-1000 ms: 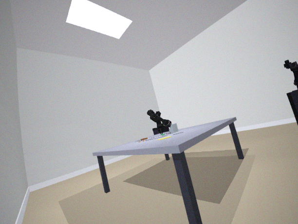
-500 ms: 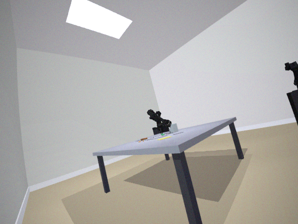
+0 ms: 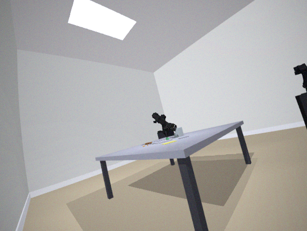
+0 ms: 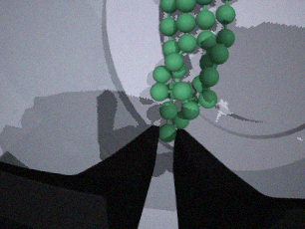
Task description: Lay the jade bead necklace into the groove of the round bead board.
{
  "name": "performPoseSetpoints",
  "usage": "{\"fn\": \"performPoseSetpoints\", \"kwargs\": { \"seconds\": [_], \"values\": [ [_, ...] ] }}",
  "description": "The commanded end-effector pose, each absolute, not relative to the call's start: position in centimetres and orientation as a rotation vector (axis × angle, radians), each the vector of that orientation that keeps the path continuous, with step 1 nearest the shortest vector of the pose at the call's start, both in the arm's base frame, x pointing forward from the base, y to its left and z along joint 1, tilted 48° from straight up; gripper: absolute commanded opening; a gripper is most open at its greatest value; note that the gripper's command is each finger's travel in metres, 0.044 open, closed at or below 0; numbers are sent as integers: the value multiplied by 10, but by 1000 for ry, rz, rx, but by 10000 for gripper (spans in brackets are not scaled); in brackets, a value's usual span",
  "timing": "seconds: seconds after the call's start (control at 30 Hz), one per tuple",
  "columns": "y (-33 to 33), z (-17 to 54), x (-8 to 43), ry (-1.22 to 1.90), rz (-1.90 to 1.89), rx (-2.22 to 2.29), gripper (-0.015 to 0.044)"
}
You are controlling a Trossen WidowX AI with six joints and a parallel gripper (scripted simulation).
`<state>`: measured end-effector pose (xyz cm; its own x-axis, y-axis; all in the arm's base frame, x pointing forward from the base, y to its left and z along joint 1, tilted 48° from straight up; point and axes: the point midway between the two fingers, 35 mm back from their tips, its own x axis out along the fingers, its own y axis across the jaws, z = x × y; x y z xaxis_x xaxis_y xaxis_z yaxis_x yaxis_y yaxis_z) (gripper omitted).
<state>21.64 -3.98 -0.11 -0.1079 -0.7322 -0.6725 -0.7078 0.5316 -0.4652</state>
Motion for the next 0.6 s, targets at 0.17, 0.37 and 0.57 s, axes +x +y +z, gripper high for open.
{"fn": "performPoseSetpoints", "kwargs": {
  "seconds": [0.17,0.37,0.57],
  "values": [
    [-44,-5,214,1825,-34,-1186,0],
    [-49,-9,213,1825,-35,-1186,0],
    [-46,-7,214,1824,-38,-1178,157]
  ]
}}
